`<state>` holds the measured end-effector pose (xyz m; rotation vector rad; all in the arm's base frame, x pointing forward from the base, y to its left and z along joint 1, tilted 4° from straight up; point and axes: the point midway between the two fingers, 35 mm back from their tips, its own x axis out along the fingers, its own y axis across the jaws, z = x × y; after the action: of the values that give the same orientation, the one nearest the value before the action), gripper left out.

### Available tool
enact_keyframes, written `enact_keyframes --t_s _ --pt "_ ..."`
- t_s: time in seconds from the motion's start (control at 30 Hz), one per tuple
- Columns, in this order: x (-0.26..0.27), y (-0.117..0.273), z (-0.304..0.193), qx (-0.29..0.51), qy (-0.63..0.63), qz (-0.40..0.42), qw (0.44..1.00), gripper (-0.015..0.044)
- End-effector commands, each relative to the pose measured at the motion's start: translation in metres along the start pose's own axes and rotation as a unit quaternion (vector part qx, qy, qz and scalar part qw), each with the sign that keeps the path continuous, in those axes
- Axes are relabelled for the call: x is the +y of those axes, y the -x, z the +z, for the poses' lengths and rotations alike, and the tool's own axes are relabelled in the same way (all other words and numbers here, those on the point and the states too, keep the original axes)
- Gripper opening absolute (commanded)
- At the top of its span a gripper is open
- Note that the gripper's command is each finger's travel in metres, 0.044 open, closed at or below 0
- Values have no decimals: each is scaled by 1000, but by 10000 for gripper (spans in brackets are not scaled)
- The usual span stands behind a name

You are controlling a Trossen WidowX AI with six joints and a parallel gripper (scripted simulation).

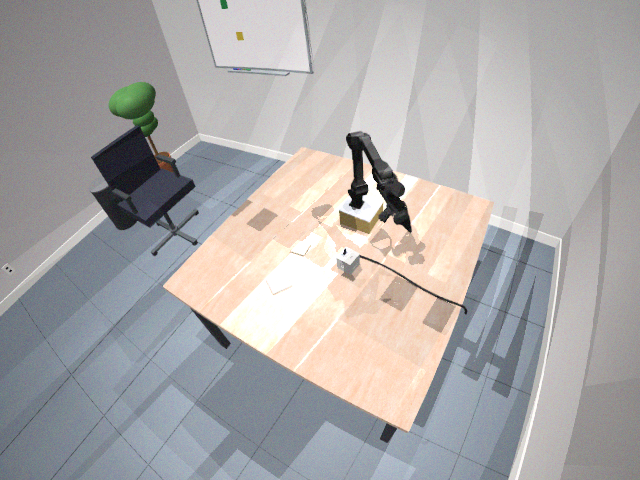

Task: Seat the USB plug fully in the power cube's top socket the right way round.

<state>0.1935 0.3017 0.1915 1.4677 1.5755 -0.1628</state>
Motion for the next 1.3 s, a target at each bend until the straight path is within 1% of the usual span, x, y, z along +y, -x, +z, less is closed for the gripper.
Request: enact_keyframes --t_s 0.0,0.1,0.23,0.33,0.4,0.77,1.27 --pt "18 -1 74 -105 -65 -17 992 440" --pt "20 6 127 -178 -120 -45 976 440" --pt "12 26 195 -263 -196 -92 940 440" --pt "-2 47 241 -313 -251 -133 906 440" --pt "-9 57 259 -331 -274 -152 890 440" --pt "-13 62 265 -333 -277 -155 888 440" --pt "-19 53 271 -333 -277 -155 888 440"
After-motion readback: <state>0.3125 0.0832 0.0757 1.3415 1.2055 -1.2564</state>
